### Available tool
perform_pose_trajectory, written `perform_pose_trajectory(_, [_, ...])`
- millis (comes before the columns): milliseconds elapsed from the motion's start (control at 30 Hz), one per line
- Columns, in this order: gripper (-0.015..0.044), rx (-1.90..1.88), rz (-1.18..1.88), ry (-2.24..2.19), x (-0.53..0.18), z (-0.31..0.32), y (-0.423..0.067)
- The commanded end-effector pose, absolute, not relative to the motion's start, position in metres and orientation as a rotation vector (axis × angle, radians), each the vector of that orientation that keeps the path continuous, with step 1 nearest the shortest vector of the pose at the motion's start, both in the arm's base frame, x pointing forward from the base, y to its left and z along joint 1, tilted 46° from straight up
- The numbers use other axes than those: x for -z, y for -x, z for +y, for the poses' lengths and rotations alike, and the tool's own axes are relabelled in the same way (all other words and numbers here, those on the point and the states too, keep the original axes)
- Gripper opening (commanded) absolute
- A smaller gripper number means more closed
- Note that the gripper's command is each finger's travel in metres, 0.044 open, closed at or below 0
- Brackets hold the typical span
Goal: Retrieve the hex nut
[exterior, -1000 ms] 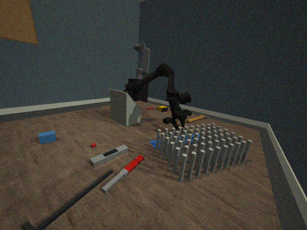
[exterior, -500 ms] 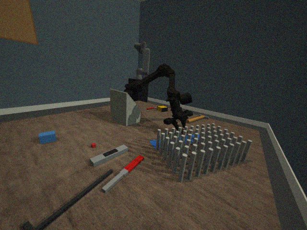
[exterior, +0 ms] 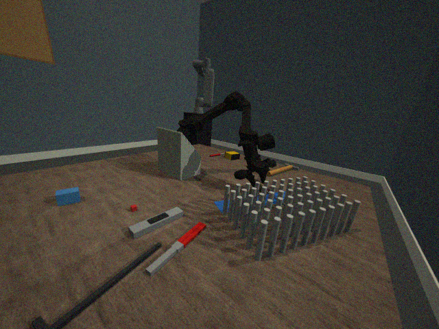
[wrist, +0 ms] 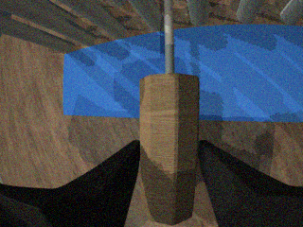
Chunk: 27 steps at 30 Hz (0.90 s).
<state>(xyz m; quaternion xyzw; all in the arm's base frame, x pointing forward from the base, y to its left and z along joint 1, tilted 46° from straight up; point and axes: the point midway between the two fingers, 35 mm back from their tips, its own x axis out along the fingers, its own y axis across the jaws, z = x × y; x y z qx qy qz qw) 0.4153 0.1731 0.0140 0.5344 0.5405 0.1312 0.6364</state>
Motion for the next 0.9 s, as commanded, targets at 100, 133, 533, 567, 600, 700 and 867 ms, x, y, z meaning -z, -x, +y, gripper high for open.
perform_pose_trajectory(100, [0.0, -0.295, 1.23, -1.224, -0.009, 0.177, -0.417])
perform_pose_trajectory(133, [0.0, -0.295, 1.23, -1.224, -0.008, 0.177, -0.416])
perform_pose_trajectory(533, [0.0, -0.291, 1.232, -1.226, -0.002, 0.18, -0.418])
perform_pose_trajectory(567, [0.0, -0.291, 1.232, -1.226, -0.001, 0.18, -0.418])
perform_pose_trajectory(600, [0.0, -0.291, 1.232, -1.226, -0.001, 0.18, -0.418])
perform_pose_trajectory(700, [0.0, -0.291, 1.232, -1.226, 0.0, 0.18, -0.418])
perform_pose_trajectory(867, [0.0, -0.291, 1.232, -1.226, -0.001, 0.18, -0.418])
